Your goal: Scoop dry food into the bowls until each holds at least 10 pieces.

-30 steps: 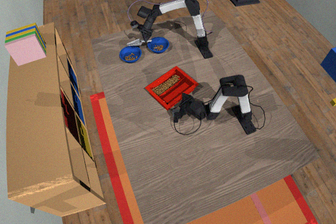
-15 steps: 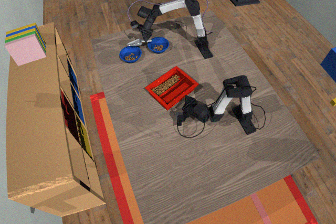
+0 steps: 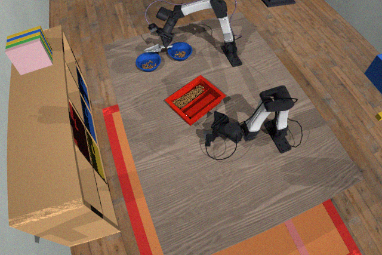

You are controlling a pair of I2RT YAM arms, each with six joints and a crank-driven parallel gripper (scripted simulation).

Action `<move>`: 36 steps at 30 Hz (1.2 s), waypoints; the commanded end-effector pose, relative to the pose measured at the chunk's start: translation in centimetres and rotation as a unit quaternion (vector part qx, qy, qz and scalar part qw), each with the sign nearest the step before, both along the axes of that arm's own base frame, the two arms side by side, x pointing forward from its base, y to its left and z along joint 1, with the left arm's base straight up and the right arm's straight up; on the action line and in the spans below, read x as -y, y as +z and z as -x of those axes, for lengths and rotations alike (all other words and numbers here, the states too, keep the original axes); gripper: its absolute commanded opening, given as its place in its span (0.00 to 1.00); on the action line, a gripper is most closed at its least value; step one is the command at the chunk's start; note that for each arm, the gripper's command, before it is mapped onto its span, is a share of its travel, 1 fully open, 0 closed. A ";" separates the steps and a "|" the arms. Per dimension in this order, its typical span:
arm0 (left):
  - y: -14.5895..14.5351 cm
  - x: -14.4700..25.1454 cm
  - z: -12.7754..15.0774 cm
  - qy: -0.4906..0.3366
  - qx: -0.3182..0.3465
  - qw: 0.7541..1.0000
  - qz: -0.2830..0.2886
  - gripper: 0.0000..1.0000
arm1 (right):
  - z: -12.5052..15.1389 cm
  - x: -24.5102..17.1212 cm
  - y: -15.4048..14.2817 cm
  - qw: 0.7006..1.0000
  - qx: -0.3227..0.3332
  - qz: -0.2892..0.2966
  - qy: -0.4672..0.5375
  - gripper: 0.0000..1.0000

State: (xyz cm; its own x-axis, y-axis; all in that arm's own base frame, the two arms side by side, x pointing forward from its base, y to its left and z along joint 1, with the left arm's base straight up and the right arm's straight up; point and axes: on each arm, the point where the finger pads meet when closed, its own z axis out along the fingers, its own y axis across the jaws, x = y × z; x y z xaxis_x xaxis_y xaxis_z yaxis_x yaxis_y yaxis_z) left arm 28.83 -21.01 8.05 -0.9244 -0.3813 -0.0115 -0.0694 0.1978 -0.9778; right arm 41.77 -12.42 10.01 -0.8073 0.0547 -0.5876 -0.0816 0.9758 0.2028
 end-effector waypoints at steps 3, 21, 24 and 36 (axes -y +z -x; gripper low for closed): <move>1.5 -1.2 0.4 -0.011 0.024 1.000 0.000 0.27 | -1.4 0.1 3.1 0.999 0.051 0.015 0.005 0.00; 2.4 -2.0 -3.0 0.036 0.094 0.994 -0.049 0.27 | -1.4 0.1 3.1 0.999 0.051 0.015 0.005 0.00; 2.6 -2.2 -3.6 0.046 0.110 0.991 -0.062 0.27 | -1.4 0.1 3.1 0.999 0.051 0.015 0.005 0.00; 7.7 -5.5 -9.6 0.136 0.261 0.936 -0.194 0.27 | -1.4 0.1 3.1 0.999 0.051 0.015 0.004 0.00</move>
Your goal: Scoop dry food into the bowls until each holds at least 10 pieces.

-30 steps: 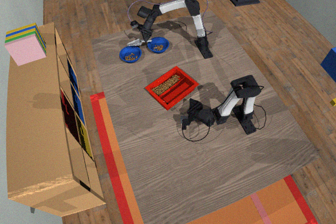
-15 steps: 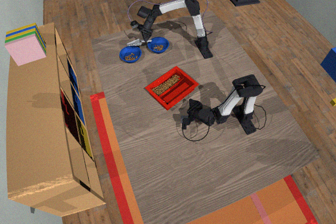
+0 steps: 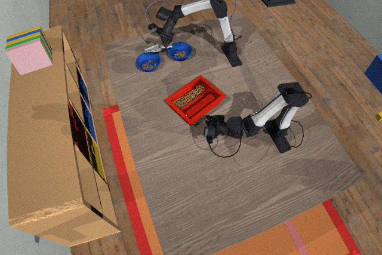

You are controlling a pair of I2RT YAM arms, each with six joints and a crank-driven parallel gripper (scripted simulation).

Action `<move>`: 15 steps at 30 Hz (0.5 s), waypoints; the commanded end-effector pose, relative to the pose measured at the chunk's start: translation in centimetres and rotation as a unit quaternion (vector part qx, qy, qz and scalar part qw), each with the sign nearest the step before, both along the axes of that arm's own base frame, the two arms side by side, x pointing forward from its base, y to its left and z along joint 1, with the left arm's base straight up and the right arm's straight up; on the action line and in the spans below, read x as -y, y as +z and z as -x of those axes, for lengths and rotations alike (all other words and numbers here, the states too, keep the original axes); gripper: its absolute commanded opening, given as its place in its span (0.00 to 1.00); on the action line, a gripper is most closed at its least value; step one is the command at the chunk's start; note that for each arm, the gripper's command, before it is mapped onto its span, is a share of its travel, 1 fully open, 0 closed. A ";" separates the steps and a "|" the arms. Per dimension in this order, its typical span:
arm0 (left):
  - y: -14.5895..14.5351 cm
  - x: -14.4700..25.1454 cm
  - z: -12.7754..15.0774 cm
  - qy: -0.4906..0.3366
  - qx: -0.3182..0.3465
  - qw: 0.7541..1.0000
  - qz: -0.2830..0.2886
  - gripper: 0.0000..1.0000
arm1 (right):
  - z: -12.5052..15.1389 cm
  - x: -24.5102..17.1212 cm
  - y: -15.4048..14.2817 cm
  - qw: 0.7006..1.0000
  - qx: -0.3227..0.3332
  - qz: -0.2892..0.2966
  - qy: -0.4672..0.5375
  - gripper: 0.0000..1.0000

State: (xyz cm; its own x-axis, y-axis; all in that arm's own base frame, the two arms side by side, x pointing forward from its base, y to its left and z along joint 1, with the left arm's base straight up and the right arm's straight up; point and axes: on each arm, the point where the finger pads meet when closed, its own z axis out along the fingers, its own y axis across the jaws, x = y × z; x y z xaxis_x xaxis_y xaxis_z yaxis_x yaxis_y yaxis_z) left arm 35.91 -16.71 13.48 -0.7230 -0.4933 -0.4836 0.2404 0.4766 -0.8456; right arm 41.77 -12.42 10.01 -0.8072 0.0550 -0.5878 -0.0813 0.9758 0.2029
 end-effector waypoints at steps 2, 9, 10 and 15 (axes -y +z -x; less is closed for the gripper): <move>3.4 -2.2 -3.4 0.054 0.083 0.992 -0.081 0.27 | -1.4 0.1 3.1 0.999 0.051 0.015 0.005 0.00; 6.5 -4.3 -4.9 0.096 0.136 0.977 -0.133 0.27 | -1.4 0.1 3.1 0.999 0.051 0.015 0.005 0.00; 7.0 -4.6 -5.1 0.102 0.146 0.973 -0.143 0.27 | -1.4 0.1 3.1 0.999 0.051 0.015 0.005 0.00; 10.3 -6.9 -5.9 0.144 0.192 0.950 -0.197 0.27 | -1.4 0.1 3.1 0.999 0.051 0.015 0.005 0.00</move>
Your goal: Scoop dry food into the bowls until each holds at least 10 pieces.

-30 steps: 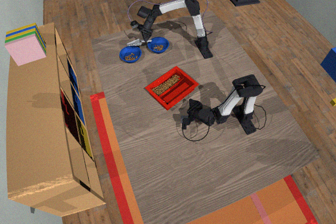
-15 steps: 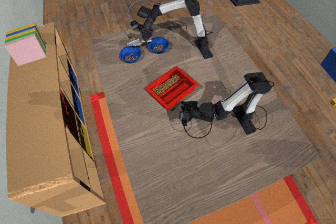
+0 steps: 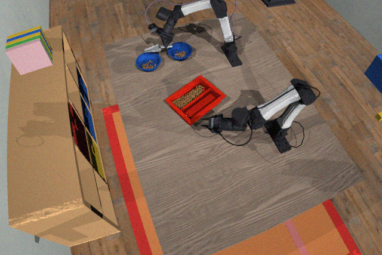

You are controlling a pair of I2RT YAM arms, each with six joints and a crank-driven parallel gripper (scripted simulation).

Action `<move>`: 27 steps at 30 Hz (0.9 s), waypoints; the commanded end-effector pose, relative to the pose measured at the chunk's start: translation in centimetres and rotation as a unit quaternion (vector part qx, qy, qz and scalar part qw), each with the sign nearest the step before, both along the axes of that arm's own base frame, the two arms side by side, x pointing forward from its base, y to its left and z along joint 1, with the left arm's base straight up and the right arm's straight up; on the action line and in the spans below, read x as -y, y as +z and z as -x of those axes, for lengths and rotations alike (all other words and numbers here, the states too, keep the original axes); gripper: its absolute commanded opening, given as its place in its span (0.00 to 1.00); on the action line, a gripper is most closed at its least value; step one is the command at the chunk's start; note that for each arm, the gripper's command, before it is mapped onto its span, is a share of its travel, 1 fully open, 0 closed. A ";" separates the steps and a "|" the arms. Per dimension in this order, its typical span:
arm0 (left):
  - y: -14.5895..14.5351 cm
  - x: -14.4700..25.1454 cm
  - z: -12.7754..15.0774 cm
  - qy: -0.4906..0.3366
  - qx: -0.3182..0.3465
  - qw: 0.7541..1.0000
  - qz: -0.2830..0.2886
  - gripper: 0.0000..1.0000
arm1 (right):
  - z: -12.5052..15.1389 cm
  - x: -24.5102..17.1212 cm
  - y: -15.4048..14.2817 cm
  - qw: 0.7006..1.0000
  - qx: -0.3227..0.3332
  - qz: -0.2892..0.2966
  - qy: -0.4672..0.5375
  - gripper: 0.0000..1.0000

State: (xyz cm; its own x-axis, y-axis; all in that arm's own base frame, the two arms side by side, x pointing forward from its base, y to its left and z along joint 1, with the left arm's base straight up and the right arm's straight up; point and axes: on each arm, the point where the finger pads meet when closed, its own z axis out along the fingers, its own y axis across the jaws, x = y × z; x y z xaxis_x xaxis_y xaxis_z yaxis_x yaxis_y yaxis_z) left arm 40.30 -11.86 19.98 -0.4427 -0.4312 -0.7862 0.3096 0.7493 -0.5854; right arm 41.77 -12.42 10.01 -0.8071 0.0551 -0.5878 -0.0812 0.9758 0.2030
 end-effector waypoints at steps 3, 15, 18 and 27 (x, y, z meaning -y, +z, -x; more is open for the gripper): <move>5.6 -3.4 -1.8 0.065 0.080 0.991 -0.087 0.27 | -1.4 0.1 3.1 0.999 0.051 0.015 0.005 0.00; 11.8 -7.9 -0.9 0.149 0.144 0.960 -0.189 0.27 | -1.4 0.1 3.1 0.999 0.051 0.015 0.005 0.00; 13.5 -9.2 -0.3 0.173 0.157 0.948 -0.218 0.27 | -1.4 0.1 3.1 0.999 0.051 0.015 0.005 0.00; 16.8 -12.0 1.6 0.222 0.176 0.917 -0.279 0.27 | -1.4 0.1 3.1 0.999 0.051 0.015 0.004 0.00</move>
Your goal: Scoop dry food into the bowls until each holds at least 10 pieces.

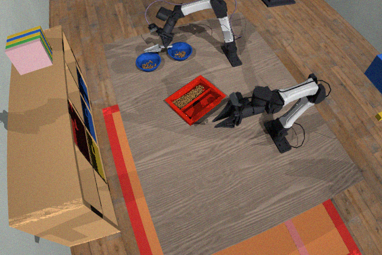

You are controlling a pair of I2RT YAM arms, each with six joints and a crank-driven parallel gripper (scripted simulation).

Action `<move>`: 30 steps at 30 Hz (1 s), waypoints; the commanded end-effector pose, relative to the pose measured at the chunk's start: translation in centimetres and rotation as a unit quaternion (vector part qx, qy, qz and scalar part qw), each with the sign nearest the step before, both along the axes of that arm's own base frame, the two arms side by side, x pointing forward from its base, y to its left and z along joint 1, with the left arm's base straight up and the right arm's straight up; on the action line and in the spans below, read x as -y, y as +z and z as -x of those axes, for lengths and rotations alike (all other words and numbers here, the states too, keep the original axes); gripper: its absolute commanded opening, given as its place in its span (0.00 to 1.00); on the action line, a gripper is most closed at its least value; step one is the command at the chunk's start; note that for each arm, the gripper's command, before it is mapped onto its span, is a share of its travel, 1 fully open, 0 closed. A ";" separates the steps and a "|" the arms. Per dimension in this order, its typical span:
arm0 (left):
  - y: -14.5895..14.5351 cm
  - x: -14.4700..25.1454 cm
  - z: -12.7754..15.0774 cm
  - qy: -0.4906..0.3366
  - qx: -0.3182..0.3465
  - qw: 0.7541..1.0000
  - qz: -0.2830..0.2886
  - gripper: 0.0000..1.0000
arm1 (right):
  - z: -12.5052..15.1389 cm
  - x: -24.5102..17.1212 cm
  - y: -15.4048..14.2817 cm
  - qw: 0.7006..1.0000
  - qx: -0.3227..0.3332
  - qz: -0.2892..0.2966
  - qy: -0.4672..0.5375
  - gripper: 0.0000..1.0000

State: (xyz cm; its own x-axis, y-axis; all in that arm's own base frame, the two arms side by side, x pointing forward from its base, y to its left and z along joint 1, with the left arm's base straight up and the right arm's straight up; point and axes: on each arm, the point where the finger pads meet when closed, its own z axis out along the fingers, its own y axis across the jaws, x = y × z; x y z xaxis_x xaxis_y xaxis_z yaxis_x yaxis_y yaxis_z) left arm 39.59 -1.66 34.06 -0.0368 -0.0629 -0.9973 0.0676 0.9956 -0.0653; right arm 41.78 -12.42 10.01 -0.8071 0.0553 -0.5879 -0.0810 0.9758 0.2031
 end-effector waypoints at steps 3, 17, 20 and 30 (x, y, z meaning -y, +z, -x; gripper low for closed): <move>3.5 -2.6 1.6 0.053 0.021 0.997 -0.052 0.27 | -1.4 0.1 3.1 0.999 0.051 0.015 0.005 0.00; 5.5 -1.7 1.2 0.035 0.056 0.997 -0.031 0.27 | 1.0 -2.4 1.9 1.000 0.005 0.015 -0.001 0.00; 5.5 -1.7 1.2 0.035 0.056 0.997 -0.031 0.27 | 2.5 -4.3 1.8 1.000 -0.015 0.020 -0.005 0.00; 5.5 -1.7 1.2 0.035 0.056 0.997 -0.031 0.27 | 6.3 -9.1 1.6 0.998 -0.041 0.045 -0.002 0.00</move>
